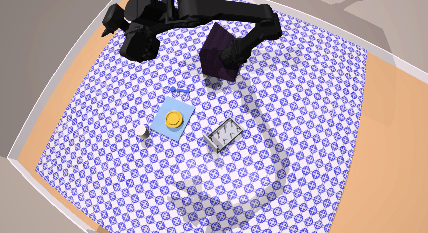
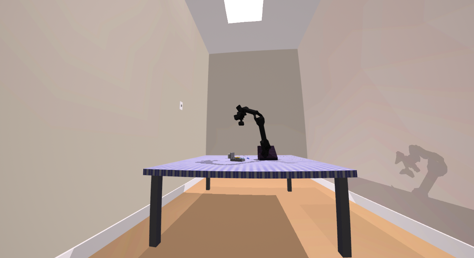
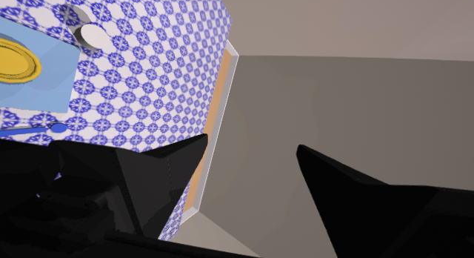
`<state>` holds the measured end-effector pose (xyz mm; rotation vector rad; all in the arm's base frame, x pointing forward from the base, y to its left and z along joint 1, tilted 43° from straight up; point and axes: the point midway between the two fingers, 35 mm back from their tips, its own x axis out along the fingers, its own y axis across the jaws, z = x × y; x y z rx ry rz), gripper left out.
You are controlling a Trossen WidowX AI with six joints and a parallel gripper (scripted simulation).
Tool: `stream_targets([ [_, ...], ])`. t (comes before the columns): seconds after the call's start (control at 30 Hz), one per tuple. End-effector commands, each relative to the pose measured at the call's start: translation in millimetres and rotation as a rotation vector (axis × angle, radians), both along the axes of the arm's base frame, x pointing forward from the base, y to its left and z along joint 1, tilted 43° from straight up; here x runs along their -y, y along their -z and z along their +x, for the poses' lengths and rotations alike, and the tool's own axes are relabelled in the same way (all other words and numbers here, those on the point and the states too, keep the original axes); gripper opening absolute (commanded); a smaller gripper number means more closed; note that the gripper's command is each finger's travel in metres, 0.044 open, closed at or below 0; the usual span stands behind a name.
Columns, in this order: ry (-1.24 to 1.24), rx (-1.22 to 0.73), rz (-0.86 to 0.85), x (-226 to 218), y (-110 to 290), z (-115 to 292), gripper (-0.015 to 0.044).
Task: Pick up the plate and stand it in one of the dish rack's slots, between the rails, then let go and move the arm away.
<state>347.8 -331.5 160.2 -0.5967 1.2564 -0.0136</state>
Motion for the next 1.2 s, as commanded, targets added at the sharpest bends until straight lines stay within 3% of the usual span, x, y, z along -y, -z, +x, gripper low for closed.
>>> stream_targets([
  [0.0,-0.008,-0.025,0.104,-18.3,19.9,5.9,0.0400],
  [0.57,0.034,-0.234,0.625,-120.0,96.3,8.5,0.0400],
  [1.17,0.213,-0.532,1.069,-213.1,126.6,-5.8,0.0400],
])
